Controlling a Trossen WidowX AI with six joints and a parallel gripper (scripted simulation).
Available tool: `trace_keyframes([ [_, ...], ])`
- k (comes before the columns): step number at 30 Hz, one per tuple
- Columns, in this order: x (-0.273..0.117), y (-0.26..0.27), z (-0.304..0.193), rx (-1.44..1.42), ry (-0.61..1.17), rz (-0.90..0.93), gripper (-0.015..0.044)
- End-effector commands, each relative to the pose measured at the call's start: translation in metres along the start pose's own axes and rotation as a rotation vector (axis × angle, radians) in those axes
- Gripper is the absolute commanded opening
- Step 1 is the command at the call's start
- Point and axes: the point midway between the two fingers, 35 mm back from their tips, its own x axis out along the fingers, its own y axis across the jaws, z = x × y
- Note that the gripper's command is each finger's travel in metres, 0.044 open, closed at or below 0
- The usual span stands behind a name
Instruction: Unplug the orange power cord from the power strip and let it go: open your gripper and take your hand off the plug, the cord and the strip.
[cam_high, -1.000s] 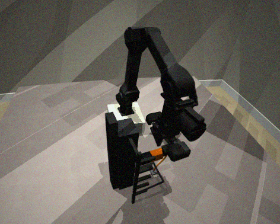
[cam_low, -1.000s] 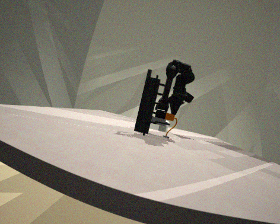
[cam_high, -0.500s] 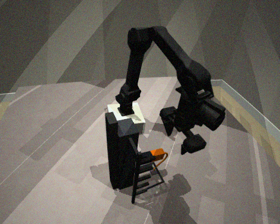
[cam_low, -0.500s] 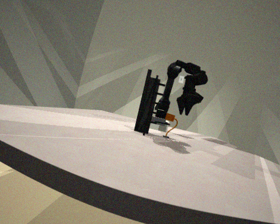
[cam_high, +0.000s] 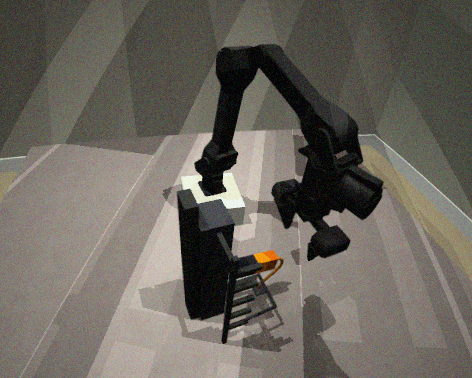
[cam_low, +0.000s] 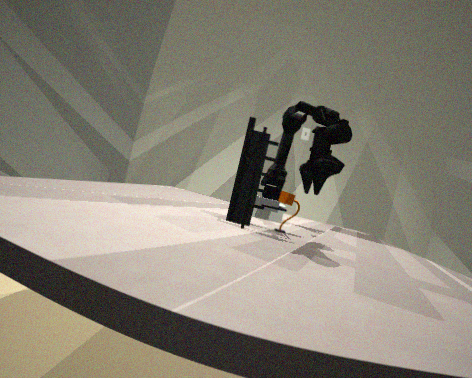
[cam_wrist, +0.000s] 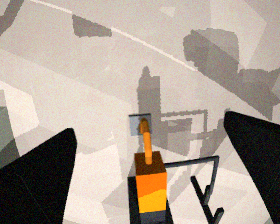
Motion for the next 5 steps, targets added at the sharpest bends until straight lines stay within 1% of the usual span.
trace_keyframes([
  [1, 0.0, 0.0003, 0.0007, 0.006, -0.003, 0.002, 0.044],
  [5, 0.0, 0.0003, 0.0007, 0.006, -0.003, 0.002, 0.044],
])
